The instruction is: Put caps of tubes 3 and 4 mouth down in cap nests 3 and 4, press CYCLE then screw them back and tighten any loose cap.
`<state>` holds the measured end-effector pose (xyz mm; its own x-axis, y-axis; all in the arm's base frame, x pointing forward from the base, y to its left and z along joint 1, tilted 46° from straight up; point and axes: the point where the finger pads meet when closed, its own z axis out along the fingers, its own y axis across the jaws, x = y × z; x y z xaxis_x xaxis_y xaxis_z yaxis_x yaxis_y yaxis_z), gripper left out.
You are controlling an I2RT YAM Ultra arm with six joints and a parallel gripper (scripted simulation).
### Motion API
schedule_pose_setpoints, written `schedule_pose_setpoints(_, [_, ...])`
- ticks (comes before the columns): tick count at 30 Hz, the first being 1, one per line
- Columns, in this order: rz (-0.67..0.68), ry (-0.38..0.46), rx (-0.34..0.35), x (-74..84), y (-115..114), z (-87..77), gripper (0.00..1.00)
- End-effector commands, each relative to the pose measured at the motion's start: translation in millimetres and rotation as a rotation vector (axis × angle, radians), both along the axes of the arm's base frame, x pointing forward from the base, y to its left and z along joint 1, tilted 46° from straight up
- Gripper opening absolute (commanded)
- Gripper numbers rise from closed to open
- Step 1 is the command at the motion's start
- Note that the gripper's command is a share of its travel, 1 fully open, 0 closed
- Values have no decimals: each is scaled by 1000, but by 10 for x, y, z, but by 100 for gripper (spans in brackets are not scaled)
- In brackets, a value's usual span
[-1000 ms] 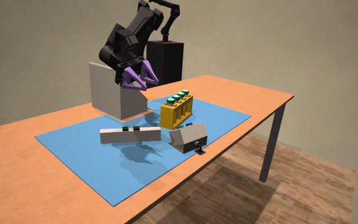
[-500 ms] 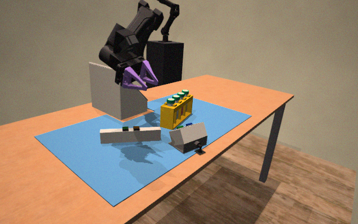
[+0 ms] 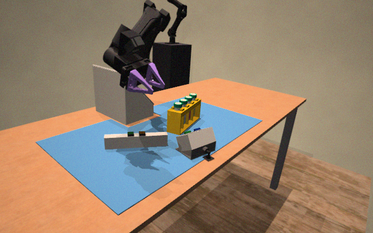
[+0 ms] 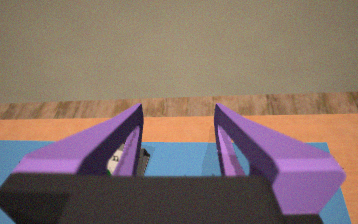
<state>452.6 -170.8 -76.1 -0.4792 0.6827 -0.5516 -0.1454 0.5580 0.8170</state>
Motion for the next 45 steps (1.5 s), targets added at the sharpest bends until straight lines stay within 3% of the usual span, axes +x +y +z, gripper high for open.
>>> schedule_pose_setpoints(1, [4,3,-11,-44,16,63,49])
schedule_pose_setpoints(4, [1,102,-17,65,63,1,49])
schedule_pose_setpoints(10, [49,293,-34,12,311,-79,49])
schedule_pose_setpoints(17, [49,293,-34,12,311,-79,49])
schedule_pose_setpoints(23, [129,459,-60,-155,559,-90,49])
schedule_pose_setpoints(29, [183,542,-76,-324,747,-64,49])
schedule_pose_setpoints(34, [202,568,-81,-369,790,-53,49])
schedule_pose_setpoints(36, [243,620,-91,-441,855,-31,49])
schedule_pose_setpoints(45, [317,704,-106,-717,1083,73,49])
